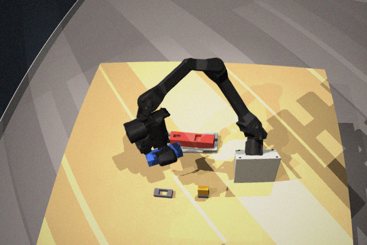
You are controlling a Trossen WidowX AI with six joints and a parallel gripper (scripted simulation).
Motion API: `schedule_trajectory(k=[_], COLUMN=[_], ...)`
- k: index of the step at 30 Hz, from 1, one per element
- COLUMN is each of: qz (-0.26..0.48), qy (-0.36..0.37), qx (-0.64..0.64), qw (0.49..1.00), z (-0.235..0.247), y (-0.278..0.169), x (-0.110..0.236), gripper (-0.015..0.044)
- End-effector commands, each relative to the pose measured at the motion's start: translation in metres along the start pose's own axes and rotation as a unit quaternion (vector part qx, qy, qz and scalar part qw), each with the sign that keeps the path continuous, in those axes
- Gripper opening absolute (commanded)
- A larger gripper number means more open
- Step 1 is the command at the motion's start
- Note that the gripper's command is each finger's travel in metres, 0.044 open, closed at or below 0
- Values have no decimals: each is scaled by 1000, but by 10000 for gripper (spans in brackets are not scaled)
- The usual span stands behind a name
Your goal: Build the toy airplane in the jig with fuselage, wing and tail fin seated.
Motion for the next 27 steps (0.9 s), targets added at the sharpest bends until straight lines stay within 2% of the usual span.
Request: schedule_trajectory(k=[1,27], qz=[-5,-5], qy=[-1,-3], qx=[30,244], qw=[1000,970], z=[-11,-70], y=[-7,-67], x=[1,-12], gripper=[0,0])
Point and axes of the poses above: the point midway between the two fingers, 35 mm back from their tips, its own x axis back along the fingers, its own z axis across the jaws, y = z × x, the point moved 9 cm from there along x, back along the fingers, and after that the axes turned 1 degree about -x, right-handed, at the moved point
